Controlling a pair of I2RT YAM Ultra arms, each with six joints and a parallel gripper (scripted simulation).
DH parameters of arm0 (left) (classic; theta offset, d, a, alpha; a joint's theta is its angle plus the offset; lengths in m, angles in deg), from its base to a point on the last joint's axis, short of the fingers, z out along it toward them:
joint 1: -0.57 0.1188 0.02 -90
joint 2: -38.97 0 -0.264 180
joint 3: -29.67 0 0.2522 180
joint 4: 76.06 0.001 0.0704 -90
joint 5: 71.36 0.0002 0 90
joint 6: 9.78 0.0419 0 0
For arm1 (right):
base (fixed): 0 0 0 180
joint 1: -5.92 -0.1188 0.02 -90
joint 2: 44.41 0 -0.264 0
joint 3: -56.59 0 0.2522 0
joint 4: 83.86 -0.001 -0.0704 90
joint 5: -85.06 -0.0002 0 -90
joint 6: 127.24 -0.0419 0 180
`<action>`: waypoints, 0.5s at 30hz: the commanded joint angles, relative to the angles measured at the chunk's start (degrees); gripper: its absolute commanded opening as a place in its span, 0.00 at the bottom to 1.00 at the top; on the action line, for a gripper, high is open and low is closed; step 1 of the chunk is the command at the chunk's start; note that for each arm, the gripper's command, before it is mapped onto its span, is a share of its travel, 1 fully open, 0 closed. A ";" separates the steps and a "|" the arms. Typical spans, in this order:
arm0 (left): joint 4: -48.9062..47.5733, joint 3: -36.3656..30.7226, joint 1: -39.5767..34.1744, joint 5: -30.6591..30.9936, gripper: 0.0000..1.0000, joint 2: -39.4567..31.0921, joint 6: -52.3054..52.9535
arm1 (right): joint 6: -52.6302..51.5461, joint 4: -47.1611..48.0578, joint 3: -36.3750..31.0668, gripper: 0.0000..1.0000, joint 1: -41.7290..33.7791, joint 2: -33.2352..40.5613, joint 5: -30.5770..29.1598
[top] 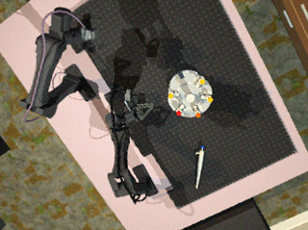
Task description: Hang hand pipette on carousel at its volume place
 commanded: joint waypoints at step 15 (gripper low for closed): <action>-0.66 0.87 0.53 1.18 1.00 0.08 0.41 | 18.12 23.95 1.17 0.49 4.81 -3.91 3.39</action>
